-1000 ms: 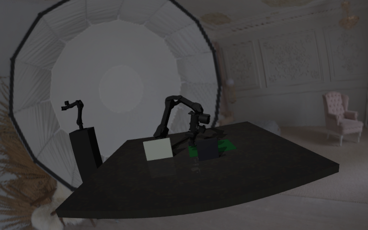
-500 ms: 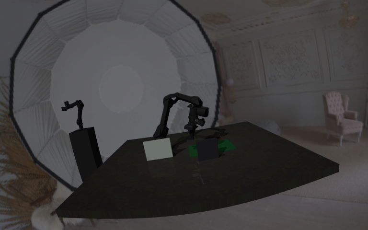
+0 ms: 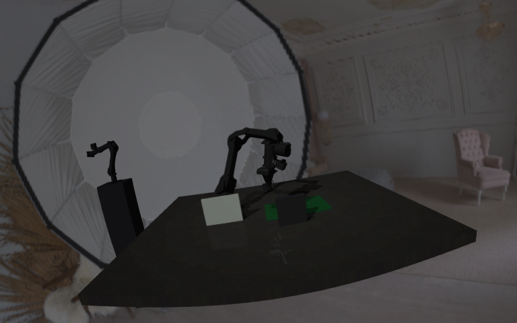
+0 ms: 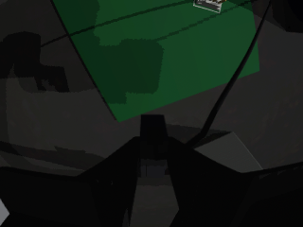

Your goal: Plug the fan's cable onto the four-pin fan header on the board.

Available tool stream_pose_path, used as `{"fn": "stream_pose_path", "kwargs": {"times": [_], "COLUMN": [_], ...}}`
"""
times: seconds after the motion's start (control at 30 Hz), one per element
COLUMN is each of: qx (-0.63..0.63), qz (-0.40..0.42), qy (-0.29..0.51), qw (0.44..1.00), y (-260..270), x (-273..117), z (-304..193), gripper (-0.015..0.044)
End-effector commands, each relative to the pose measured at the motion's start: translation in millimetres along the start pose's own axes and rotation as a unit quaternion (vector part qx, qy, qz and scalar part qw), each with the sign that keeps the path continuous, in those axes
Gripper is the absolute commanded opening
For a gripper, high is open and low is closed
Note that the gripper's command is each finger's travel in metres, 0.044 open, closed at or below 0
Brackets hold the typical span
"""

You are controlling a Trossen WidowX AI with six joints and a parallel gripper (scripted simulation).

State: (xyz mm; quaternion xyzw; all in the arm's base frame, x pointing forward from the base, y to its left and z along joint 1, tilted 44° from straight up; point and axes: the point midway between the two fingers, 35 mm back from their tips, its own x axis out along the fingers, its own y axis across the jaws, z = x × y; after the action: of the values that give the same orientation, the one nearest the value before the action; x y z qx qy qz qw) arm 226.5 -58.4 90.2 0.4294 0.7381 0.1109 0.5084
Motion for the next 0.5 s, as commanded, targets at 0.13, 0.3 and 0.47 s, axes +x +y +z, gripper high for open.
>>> {"fn": "stream_pose_path", "kwargs": {"times": [0.13,0.3,0.47], "qx": [0.100,0.169,0.236], "qz": [0.002,0.008,0.017], "qy": [-0.029,-0.049,-0.067], "qw": [0.995,0.984,0.969], "y": [1.4,2.9,4.8], "x": [-6.3,-9.8,-13.5], "z": [21.1,35.8,50.4], "gripper": [0.0000,0.0000,0.0000]}}
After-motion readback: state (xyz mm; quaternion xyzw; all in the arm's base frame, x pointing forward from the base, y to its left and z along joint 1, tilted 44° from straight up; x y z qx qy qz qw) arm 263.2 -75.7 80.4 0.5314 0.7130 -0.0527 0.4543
